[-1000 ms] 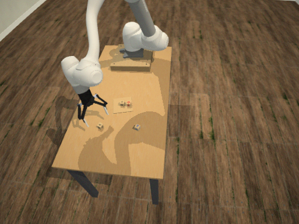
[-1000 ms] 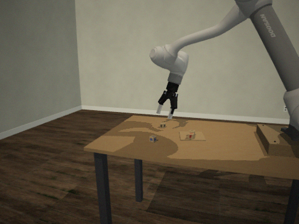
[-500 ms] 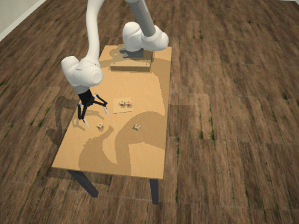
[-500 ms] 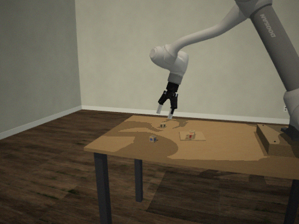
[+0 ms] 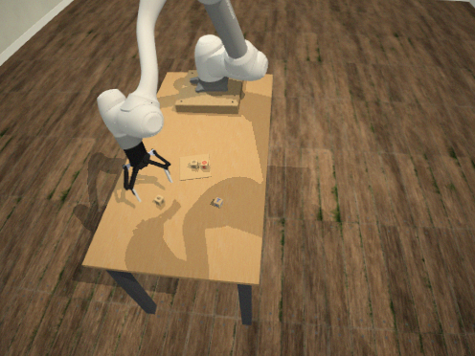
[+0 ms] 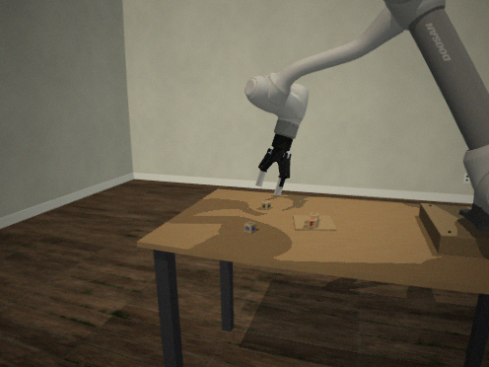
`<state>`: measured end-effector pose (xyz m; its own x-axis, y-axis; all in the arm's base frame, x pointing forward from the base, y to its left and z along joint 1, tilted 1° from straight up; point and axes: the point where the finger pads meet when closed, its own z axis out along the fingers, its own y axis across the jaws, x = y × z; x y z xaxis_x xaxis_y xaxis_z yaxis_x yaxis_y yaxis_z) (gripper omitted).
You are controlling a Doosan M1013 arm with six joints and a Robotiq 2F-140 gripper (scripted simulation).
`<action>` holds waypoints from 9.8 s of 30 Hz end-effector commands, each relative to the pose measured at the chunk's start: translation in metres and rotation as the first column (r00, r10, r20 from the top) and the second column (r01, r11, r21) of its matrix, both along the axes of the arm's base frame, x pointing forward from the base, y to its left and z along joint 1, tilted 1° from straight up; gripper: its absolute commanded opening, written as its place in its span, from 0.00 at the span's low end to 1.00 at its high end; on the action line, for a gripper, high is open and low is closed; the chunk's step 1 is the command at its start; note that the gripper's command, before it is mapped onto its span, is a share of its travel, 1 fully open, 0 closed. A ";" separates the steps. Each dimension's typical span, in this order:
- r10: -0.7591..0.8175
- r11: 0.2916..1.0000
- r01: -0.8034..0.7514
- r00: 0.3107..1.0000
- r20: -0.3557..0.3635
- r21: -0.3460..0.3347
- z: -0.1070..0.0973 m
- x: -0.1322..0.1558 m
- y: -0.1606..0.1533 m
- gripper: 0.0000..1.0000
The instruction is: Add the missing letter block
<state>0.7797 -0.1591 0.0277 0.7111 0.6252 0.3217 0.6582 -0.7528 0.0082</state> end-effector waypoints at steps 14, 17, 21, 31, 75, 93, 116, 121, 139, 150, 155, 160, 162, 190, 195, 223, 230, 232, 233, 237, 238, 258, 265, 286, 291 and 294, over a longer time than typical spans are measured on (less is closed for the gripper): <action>0.263 0.953 -0.283 0.951 -0.165 -0.110 0.034 0.016 0.164 1.00; 0.296 0.936 -0.324 0.935 -0.193 -0.137 0.042 0.016 0.190 1.00; 0.346 0.898 -0.394 0.906 -0.243 -0.193 0.057 0.014 0.237 1.00; 0.362 0.880 -0.421 0.894 -0.263 -0.219 0.065 0.013 0.256 1.00; 0.362 0.880 -0.421 0.894 -0.264 -0.219 0.032 0.013 0.255 0.40; 0.362 0.880 -0.421 0.894 -0.264 -0.219 0.031 0.013 0.255 0.40; 0.362 0.880 -0.421 0.894 -0.264 -0.219 0.005 0.013 0.255 0.40; 0.362 0.880 -0.421 0.894 -0.264 -0.219 0.001 0.013 0.255 0.40; 0.362 0.880 -0.421 0.894 -0.264 -0.219 -0.018 0.013 0.254 0.40; 0.362 0.880 -0.421 0.894 -0.264 -0.219 -0.020 0.013 0.254 0.40; 0.362 0.880 -0.421 0.894 -0.264 -0.219 -0.020 0.013 0.254 0.40; 0.362 0.880 -0.421 0.894 -0.264 -0.219 -0.020 0.013 0.254 0.40; 0.362 0.880 -0.421 0.894 -0.264 -0.219 -0.021 0.013 0.254 0.40; 0.362 0.880 -0.421 0.894 -0.264 -0.219 -0.057 0.012 0.254 0.40; 0.362 0.880 -0.421 0.894 -0.264 -0.219 -0.057 0.012 0.254 0.40; 0.362 0.880 -0.421 0.894 -0.264 -0.219 -0.057 0.012 0.254 0.16; 0.362 0.880 -0.421 0.894 -0.264 -0.219 -0.057 0.012 0.254 0.16; 0.362 0.880 -0.421 0.894 -0.264 -0.219 -0.057 0.012 0.254 0.16; 0.362 0.880 -0.421 0.894 -0.264 -0.219 -0.057 0.012 0.254 0.16; 0.362 0.880 -0.421 0.894 -0.264 -0.219 -0.057 0.012 0.254 0.16; 0.362 0.880 -0.421 0.894 -0.264 -0.219 -0.057 0.012 0.254 0.16; 0.362 0.880 -0.421 0.894 -0.264 -0.219 -0.048 0.012 0.254 0.16; 0.362 0.880 -0.421 0.894 -0.264 -0.219 -0.002 0.013 0.255 0.16; 0.360 0.881 -0.419 0.895 -0.264 -0.219 0.043 0.013 0.255 0.16; 0.334 0.893 -0.393 0.905 -0.263 -0.220 0.043 0.011 0.253 0.16; 0.255 0.923 -0.315 0.931 -0.262 -0.221 0.044 0.006 0.246 0.16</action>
